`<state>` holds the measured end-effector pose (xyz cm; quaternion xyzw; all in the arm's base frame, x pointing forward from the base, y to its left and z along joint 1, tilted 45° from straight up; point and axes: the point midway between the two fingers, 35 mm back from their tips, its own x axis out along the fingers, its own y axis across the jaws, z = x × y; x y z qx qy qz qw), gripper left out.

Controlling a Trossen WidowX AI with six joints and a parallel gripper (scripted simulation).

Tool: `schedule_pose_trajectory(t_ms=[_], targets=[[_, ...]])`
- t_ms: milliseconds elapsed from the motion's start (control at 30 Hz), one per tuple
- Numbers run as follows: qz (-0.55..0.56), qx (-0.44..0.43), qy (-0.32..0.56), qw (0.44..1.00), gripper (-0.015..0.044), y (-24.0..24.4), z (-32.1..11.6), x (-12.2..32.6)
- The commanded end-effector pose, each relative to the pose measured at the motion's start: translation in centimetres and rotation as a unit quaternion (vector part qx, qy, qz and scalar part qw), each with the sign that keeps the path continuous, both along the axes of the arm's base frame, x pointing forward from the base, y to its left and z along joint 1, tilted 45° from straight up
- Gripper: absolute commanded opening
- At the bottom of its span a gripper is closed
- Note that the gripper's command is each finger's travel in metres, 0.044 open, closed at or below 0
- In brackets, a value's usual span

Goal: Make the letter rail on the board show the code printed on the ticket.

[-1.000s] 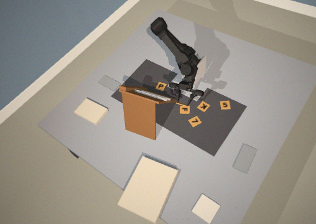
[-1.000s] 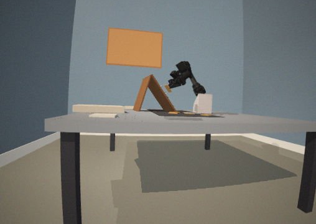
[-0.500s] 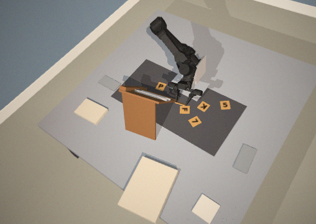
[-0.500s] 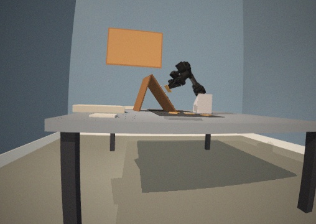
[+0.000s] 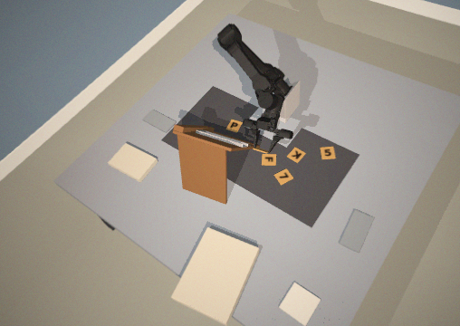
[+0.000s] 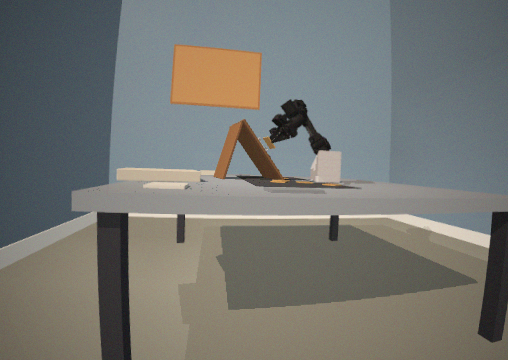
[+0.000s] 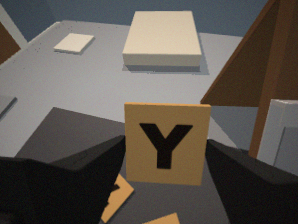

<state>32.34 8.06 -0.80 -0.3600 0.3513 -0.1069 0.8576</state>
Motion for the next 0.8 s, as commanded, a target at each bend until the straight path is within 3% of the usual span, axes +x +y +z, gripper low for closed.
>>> schedule_pose_trajectory(t_ms=[0,767], targets=[[0.002,0.001,0.001,1.000,0.0000,-0.23,0.23,-0.09],[0.002,0.000,0.001,1.000,0.0000,-1.05,1.04,0.03]])
